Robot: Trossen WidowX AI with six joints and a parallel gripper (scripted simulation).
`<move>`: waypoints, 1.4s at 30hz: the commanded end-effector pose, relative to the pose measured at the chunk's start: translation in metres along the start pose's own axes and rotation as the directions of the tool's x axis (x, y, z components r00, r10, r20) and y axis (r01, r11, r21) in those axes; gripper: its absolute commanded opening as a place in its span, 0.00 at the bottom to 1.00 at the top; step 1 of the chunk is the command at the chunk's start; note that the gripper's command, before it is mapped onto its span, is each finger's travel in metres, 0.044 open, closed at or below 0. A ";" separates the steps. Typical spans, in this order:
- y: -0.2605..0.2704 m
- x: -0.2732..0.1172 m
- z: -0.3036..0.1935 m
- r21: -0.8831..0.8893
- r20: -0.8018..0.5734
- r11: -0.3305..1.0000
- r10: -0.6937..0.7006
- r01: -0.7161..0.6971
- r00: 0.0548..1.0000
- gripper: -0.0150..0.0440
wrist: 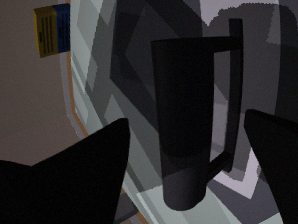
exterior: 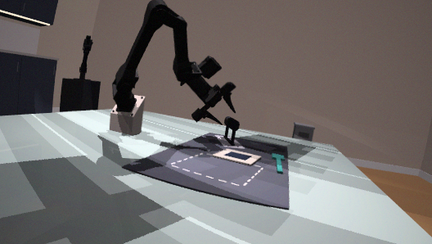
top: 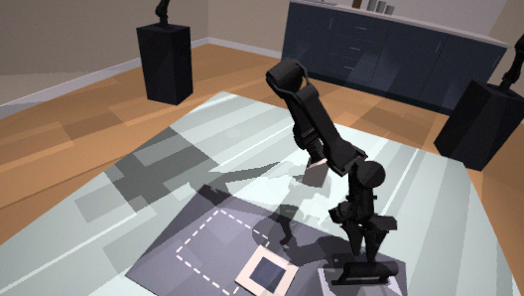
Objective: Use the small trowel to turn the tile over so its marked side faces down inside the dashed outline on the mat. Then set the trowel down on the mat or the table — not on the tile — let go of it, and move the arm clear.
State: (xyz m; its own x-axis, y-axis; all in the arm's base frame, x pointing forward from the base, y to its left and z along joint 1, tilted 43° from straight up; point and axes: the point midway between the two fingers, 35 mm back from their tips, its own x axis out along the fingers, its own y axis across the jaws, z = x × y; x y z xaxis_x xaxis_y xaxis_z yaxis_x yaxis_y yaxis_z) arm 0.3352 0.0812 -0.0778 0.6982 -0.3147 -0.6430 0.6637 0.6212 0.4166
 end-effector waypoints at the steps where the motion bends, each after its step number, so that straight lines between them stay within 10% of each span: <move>1: 0.000 0.004 0.000 -0.003 0.000 1.000 0.001 -0.001 1.000 0.76; 37: -0.001 0.059 0.000 -0.001 0.000 1.000 0.003 -0.003 1.000 0.76; 42: -0.001 0.059 0.000 -0.001 0.000 1.000 0.003 -0.003 1.000 0.54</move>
State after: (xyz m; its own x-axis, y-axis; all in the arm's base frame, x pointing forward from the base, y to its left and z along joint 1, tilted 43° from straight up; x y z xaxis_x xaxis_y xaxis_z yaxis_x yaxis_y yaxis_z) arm 0.3743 0.0613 -0.1159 0.6973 -0.3173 -0.6428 0.6652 0.6203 0.4155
